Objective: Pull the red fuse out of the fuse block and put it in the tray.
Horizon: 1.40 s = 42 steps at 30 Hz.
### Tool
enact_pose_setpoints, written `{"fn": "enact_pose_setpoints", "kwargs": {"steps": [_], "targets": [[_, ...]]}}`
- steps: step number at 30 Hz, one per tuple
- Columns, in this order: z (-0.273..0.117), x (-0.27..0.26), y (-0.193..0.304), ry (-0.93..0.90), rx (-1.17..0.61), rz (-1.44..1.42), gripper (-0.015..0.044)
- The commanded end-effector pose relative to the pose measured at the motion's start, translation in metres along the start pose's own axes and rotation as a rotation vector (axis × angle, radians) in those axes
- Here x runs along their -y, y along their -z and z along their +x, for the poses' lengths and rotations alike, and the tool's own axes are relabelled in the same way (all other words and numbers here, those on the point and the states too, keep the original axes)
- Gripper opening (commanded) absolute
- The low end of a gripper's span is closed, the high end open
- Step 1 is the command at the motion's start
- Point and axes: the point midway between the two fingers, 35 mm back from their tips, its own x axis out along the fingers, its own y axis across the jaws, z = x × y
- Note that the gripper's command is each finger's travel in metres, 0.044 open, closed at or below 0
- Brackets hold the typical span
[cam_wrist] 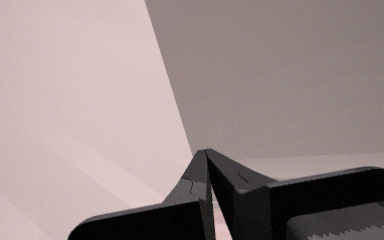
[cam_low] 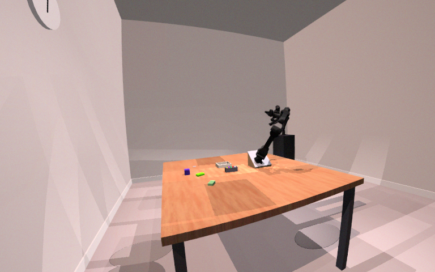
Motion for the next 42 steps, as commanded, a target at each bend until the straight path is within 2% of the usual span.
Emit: {"fn": "enact_pose_setpoints", "kwargs": {"steps": [1, 3, 8, 15, 22, 27, 32, 37, 42], "targets": [[0.001, -0.001, 0.000, -0.002, -0.003, 0.002, 0.0026], [0.011, -0.005, 0.004, -0.015, -0.028, 0.017, 0.0066], [0.059, -0.029, 0.029, -0.097, -0.163, 0.150, 0.0066], [0.139, -0.094, 0.102, -0.201, -0.507, 0.426, 0.0066], [0.177, -0.173, 0.191, -0.175, -0.890, 0.587, 0.0066], [0.180, -0.224, 0.255, -0.084, -1.148, 0.642, 0.0066], [0.164, -0.267, 0.321, 0.076, -1.395, 0.663, 0.0066], [0.129, -0.301, 0.386, 0.304, -1.604, 0.617, 0.0066], [0.080, -0.319, 0.444, 0.574, -1.738, 0.504, 0.0066]]}}
